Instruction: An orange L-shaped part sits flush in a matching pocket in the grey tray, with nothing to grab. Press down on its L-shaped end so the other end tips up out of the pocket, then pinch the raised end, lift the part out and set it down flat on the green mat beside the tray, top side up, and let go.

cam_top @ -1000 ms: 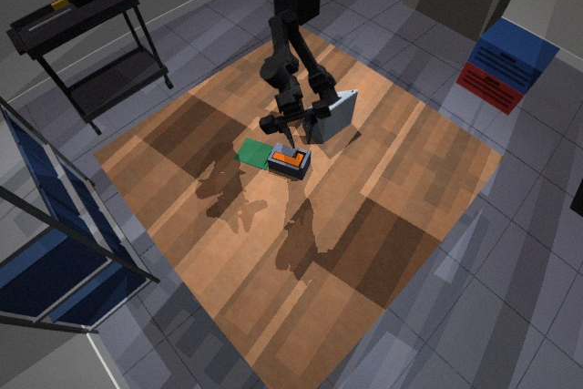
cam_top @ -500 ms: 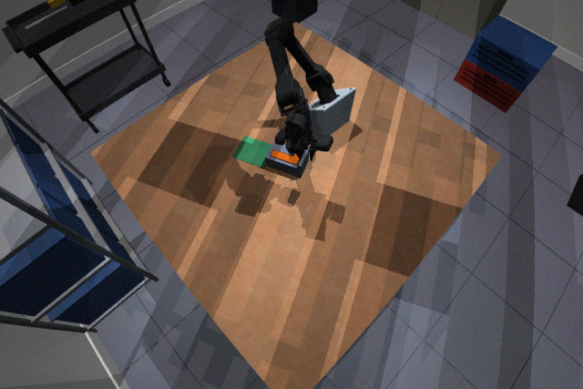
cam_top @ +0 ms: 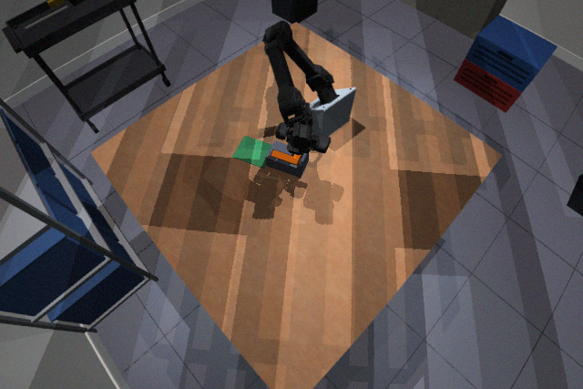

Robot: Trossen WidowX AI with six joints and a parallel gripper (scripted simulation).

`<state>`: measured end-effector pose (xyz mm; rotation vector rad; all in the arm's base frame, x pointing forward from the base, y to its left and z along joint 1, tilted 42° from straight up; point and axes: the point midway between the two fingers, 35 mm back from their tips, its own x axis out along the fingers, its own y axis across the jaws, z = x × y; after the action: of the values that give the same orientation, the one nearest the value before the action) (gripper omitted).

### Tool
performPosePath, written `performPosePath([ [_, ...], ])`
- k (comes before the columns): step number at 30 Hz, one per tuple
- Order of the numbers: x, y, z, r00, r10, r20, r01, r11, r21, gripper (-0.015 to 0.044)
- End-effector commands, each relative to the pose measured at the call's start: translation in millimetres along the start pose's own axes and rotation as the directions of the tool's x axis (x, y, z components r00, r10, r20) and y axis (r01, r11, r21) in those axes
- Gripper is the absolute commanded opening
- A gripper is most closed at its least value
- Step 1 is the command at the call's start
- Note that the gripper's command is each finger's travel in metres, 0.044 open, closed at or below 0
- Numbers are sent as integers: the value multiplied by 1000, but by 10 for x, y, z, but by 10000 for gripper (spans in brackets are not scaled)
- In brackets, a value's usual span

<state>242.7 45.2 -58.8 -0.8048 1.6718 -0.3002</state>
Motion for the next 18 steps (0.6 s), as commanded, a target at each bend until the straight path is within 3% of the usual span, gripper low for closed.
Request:
performPosePath([
  [1, 340, -19, -27, 1000, -9, -16, 9, 1000, -5, 180],
  [5, 693, -30, -65, 1000, -12, -18, 12, 1000, -4, 180],
  [18, 783, -31, -62, 1000, -12, -18, 12, 1000, -4, 180],
])
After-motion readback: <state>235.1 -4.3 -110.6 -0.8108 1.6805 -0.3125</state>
